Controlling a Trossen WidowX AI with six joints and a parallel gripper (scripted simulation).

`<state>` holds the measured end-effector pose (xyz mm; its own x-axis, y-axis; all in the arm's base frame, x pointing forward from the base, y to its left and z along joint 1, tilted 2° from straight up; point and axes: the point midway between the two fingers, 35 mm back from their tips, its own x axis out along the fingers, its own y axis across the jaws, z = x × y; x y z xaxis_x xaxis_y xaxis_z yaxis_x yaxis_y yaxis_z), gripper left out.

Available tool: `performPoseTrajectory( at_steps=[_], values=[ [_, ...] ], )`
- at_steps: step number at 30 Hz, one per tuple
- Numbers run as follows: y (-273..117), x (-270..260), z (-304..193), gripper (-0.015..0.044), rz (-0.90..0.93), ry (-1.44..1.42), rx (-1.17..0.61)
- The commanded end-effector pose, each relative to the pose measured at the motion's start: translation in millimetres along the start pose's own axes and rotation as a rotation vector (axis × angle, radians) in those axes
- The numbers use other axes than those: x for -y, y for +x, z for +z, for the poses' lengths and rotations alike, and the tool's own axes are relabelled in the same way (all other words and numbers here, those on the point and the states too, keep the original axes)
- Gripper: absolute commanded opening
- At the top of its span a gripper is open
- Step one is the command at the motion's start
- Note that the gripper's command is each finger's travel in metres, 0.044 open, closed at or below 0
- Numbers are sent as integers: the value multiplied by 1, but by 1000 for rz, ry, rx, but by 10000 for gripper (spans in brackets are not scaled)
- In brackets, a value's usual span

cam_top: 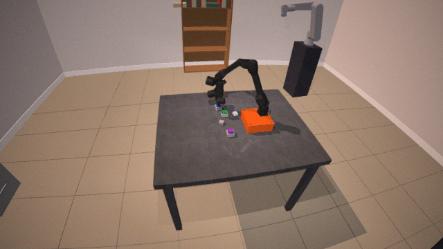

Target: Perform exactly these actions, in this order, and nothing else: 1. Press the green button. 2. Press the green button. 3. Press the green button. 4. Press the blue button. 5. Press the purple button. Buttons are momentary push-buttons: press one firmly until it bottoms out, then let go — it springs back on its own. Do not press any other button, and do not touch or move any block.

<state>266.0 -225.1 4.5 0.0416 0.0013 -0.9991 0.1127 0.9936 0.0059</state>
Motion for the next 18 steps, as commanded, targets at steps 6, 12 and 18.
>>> performPoseTrajectory(
  at_steps=[6, 12, 18],
  values=[
    [2, 0, 0, 20, 0, -2, -2],
    [2, 0, 0, 20, 0, -2, -2],
    [-27, 0, 0, 20, 0, -2, -1]
  ],
)
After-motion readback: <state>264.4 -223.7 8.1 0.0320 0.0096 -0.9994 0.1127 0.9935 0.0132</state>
